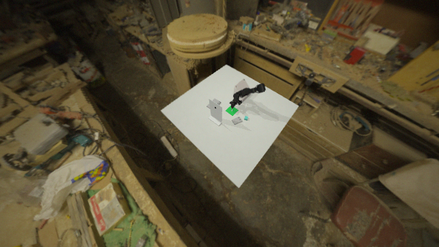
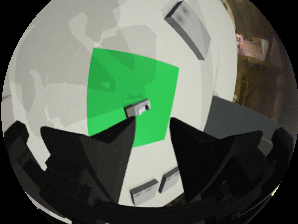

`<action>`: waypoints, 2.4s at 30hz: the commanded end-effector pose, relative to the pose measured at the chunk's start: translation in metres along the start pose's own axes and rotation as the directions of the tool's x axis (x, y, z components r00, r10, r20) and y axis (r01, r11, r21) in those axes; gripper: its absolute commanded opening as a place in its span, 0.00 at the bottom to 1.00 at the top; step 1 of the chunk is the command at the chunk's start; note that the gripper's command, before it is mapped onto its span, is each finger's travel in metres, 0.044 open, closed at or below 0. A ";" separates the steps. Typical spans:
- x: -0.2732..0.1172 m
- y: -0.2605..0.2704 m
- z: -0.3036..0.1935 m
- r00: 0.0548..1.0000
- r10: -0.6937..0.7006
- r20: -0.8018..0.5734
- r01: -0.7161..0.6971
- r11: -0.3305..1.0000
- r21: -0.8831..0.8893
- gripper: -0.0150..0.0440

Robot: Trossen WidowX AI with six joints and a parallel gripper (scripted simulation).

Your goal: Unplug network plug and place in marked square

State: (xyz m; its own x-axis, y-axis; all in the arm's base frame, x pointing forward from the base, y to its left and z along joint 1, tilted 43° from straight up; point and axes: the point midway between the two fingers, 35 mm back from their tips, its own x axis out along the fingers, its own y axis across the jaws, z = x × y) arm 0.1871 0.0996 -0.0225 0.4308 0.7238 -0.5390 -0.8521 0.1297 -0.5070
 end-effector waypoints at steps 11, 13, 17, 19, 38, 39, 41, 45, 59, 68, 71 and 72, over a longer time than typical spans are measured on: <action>-0.004 -0.002 -0.002 1.000 0.003 -0.003 -0.003 1.000 -0.003 0.52; -0.005 -0.003 -0.003 1.000 0.004 -0.004 -0.004 1.000 -0.004 0.52; -0.006 -0.004 -0.005 1.000 0.006 -0.007 -0.006 1.000 -0.005 0.52; -0.006 -0.005 -0.006 1.000 0.007 -0.008 -0.007 1.000 -0.005 0.52; -0.014 -0.012 -0.011 1.000 0.016 -0.018 -0.016 1.000 -0.008 0.52; -0.014 -0.012 -0.011 1.000 0.016 -0.018 -0.017 1.000 -0.008 0.52; -0.015 -0.013 -0.012 1.000 0.017 -0.019 -0.017 1.000 -0.009 0.52; -0.017 -0.014 -0.013 1.000 0.018 -0.020 -0.019 1.000 -0.009 0.52; -0.025 -0.019 -0.014 1.000 0.022 -0.023 -0.022 1.000 -0.010 0.52; -0.030 -0.023 -0.015 0.999 0.023 -0.023 -0.023 1.000 -0.010 0.52; -0.032 -0.024 -0.015 0.999 0.023 -0.023 -0.023 1.000 -0.010 0.52; -0.033 -0.024 -0.015 0.999 0.023 -0.023 -0.023 1.000 -0.010 0.52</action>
State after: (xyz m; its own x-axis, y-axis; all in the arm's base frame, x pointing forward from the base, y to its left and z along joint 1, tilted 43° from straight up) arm 0.1970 0.0643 -0.0048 0.4152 0.7099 -0.5689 -0.8618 0.1066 -0.4959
